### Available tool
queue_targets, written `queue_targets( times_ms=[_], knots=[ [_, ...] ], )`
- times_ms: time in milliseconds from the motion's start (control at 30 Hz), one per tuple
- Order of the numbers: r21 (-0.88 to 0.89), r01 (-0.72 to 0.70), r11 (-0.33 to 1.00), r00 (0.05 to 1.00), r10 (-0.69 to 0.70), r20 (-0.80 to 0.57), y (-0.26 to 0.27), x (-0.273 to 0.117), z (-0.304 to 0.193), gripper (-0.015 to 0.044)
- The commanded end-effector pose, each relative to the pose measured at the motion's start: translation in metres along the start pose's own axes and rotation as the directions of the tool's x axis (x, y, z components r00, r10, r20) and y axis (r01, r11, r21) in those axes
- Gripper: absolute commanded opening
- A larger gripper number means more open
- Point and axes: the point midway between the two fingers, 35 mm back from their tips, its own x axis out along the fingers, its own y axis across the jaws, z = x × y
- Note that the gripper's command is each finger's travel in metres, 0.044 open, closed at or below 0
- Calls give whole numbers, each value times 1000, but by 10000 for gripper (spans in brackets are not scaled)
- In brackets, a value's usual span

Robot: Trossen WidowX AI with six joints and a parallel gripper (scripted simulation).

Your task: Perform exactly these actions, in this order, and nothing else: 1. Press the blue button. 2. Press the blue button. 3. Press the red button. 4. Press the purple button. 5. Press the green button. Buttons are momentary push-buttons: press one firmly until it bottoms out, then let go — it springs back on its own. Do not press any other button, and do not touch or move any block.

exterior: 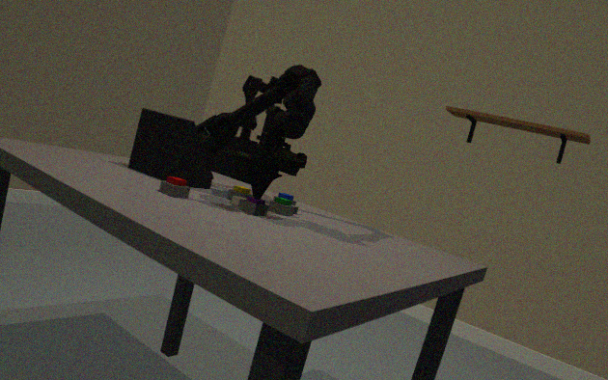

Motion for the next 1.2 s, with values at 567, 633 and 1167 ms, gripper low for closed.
queue_targets(
  times_ms=[567, 633, 1167],
  knots=[
    [2, 5, 1000, 1000, -5, -1, 2, -92, 0, 20],
    [3, 8, 1000, 1000, -8, 0, 24, -93, 0, 20],
    [4, -2, 1000, 1000, 2, -3, 132, -81, -17, 20]
  ],
)
